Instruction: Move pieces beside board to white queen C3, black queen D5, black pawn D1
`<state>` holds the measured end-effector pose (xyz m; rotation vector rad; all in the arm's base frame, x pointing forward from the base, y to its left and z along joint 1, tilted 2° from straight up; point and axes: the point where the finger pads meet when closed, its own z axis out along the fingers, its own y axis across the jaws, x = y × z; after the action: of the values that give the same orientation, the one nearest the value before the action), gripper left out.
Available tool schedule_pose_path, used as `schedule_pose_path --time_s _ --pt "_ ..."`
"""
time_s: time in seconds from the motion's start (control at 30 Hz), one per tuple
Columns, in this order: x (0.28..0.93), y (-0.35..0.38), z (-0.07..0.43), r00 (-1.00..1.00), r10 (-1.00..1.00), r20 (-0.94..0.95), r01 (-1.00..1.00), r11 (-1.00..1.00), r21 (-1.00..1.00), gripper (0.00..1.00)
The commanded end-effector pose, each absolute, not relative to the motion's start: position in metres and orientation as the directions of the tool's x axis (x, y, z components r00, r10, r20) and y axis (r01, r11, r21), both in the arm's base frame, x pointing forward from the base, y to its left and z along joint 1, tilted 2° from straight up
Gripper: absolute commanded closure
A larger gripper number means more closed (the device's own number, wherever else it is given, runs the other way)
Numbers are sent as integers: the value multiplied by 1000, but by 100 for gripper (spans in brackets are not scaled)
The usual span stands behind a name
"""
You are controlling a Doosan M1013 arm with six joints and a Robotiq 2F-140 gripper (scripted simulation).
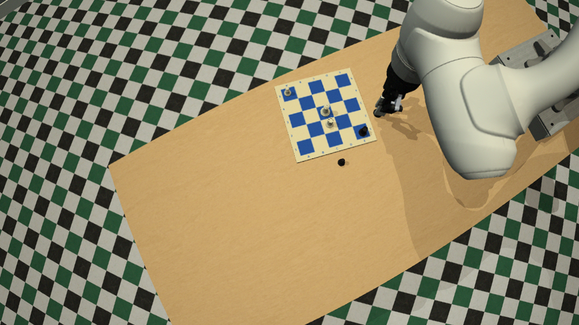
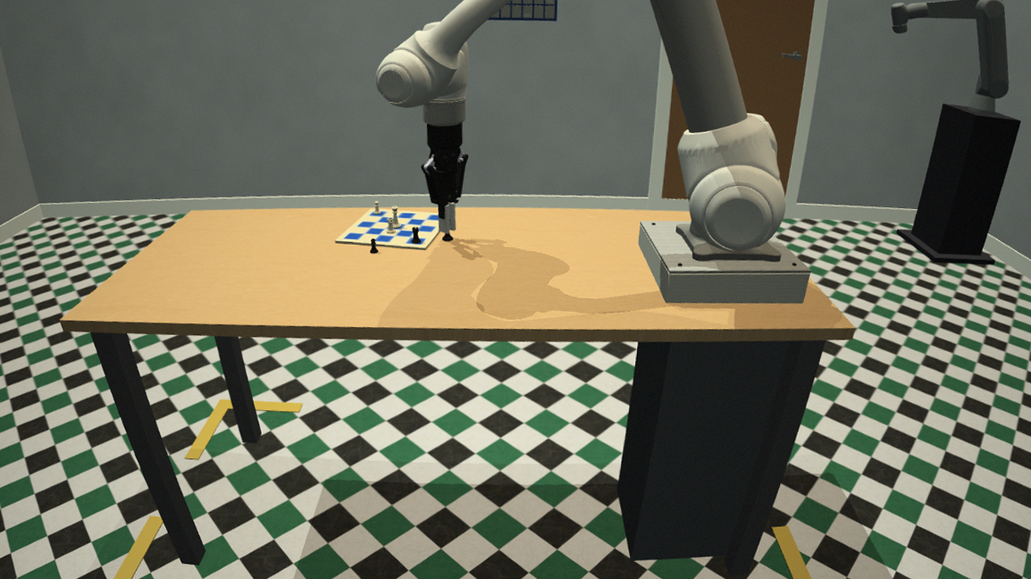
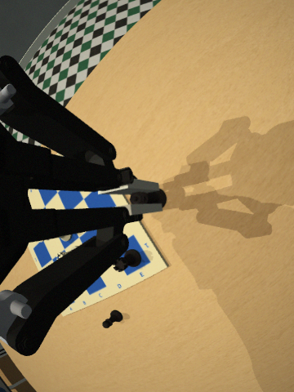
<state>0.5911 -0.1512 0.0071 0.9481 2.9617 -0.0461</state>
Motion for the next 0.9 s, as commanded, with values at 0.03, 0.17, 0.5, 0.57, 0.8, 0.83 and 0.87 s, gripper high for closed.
schedule_pose_path --time_s 0.03,0.17,0.5,0.57,0.8,0.83,0.87 --pt "591 -151 7 -814 580 -39 581 814 -18 100" --pt "591 -151 7 -814 580 -39 581 814 -18 100" --pt "591 -151 7 -814 580 -39 581 814 -18 100" --pt "591 -151 7 -814 580 -39 581 814 -18 100" --pt "591 -151 13 -814 580 -39 581 814 -18 100" --pt "591 -151 16 -814 580 -39 581 814 -18 100" --pt "591 -151 21 -814 580 -39 581 814 -18 100"
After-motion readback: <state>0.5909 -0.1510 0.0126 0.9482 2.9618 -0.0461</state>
